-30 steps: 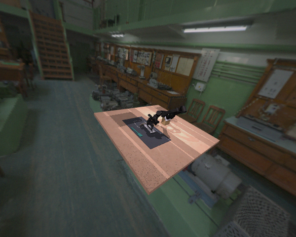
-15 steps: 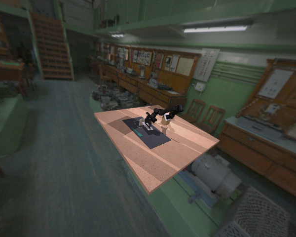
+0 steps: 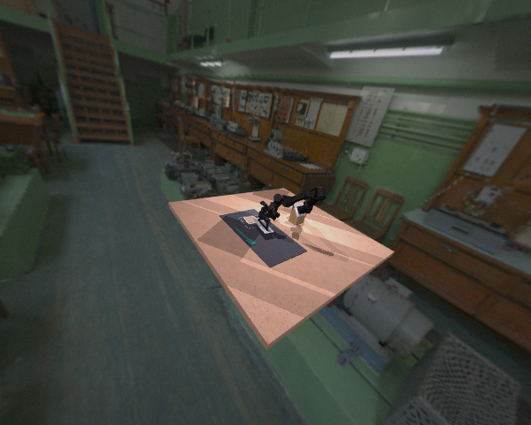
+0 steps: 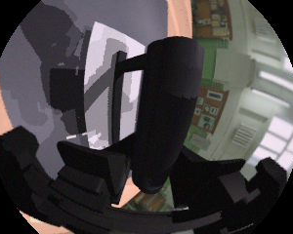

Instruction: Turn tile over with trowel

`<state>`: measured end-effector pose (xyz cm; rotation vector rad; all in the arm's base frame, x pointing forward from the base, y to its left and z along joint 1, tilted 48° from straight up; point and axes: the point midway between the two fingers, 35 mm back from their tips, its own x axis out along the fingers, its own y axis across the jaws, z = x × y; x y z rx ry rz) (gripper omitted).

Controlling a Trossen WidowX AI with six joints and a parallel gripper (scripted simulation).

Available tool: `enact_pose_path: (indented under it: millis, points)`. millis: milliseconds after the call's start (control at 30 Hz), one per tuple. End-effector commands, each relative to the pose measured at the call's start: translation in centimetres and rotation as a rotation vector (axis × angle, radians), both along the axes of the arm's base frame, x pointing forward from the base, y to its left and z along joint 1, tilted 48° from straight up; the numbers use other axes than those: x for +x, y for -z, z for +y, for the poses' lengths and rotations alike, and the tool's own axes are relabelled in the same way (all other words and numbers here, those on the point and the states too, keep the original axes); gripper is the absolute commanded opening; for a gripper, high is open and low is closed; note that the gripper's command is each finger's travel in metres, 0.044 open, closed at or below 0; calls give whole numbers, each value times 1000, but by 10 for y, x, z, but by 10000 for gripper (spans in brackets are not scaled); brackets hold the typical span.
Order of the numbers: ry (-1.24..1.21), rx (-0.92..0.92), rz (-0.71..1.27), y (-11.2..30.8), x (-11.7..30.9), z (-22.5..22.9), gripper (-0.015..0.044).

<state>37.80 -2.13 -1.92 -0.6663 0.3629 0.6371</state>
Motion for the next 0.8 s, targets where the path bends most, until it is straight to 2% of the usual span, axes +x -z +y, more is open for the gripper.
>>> enact_pose_path:
  millis: [0,267,767]
  points:
    - [11,-5,-12,9,1,-6,0]
    - [11,-5,-12,21,1,-3,0]
    - [11,-4,-12,-52,12,9,0]
